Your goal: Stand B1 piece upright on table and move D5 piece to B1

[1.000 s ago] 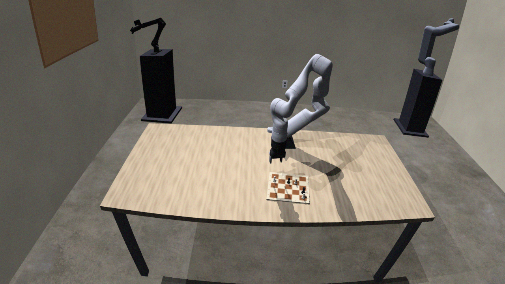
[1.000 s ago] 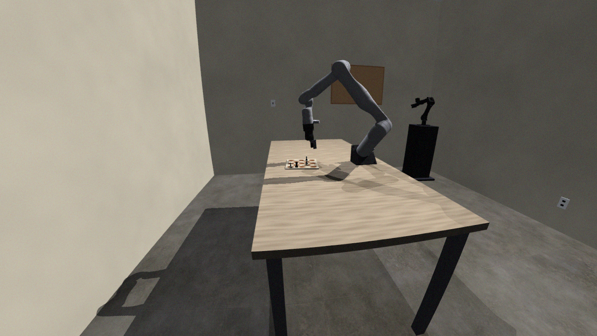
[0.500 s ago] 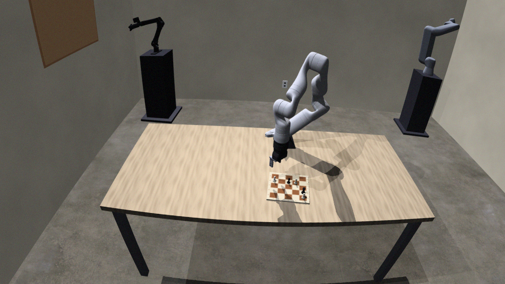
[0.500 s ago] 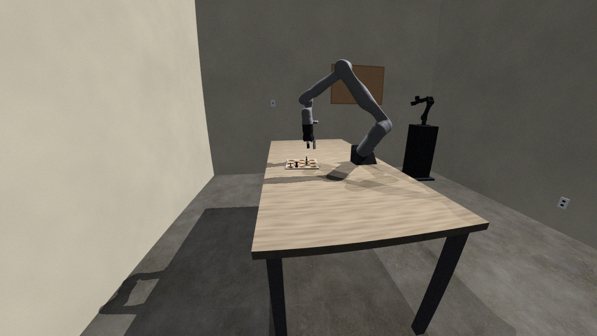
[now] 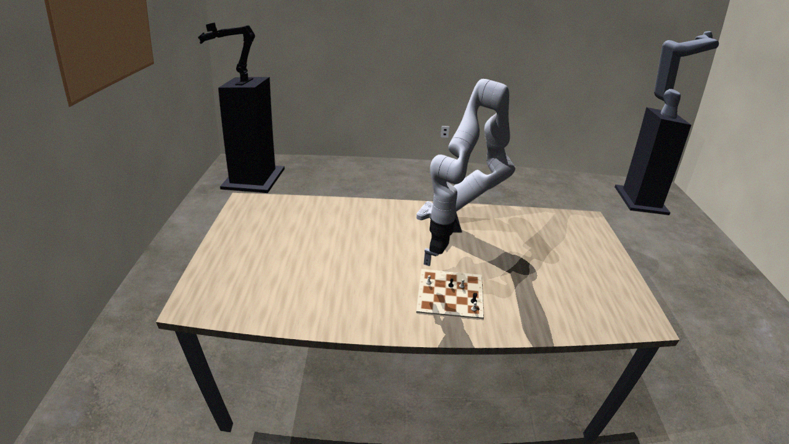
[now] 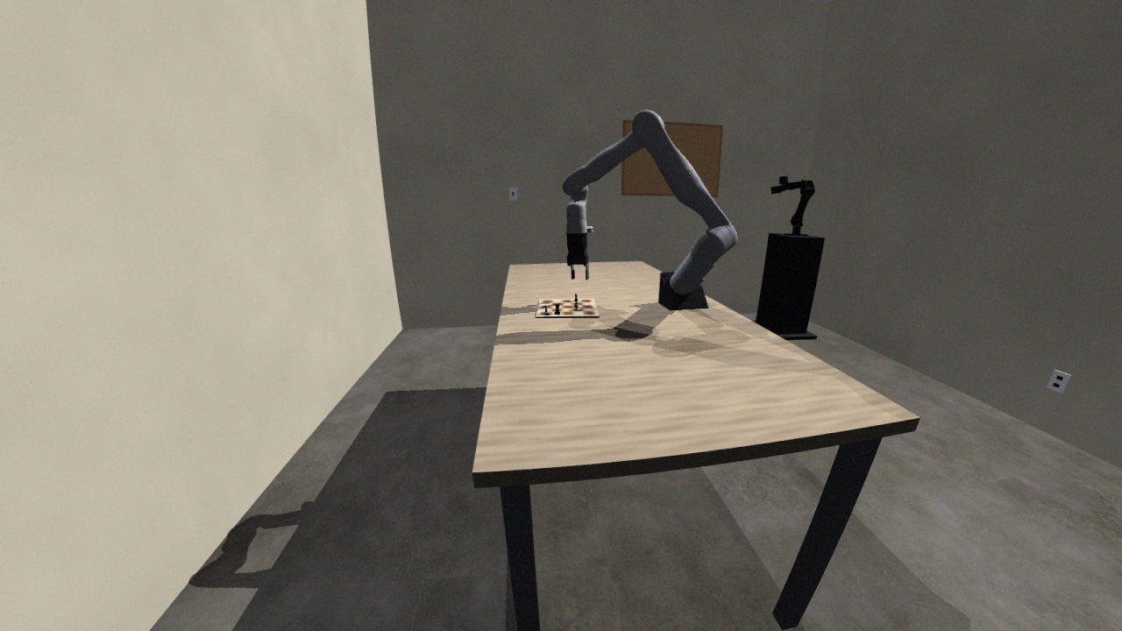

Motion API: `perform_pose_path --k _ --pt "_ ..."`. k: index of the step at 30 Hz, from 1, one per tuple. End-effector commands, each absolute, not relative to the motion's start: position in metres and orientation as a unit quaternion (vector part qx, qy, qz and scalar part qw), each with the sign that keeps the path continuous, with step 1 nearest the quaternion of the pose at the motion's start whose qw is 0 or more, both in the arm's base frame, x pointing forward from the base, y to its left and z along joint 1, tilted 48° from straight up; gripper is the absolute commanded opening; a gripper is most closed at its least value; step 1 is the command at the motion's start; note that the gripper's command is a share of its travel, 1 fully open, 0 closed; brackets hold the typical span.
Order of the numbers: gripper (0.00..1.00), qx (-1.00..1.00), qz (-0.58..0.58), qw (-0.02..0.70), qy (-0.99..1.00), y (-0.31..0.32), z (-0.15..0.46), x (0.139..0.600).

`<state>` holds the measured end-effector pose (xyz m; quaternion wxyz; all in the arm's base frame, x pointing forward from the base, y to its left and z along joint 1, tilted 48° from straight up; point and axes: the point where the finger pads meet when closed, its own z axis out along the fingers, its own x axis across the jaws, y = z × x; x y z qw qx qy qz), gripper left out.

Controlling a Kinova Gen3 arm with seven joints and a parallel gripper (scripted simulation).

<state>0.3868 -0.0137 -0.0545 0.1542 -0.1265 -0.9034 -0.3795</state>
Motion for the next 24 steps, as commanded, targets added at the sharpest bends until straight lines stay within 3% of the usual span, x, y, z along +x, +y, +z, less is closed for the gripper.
perform_pose_path --k 1,24 --pt "1.00 -0.110 -0.385 0.142 -0.906 -0.015 -0.053 0.390" --pt "1.00 -0.014 -0.396 0.087 -0.914 -0.013 -0.050 0.403"
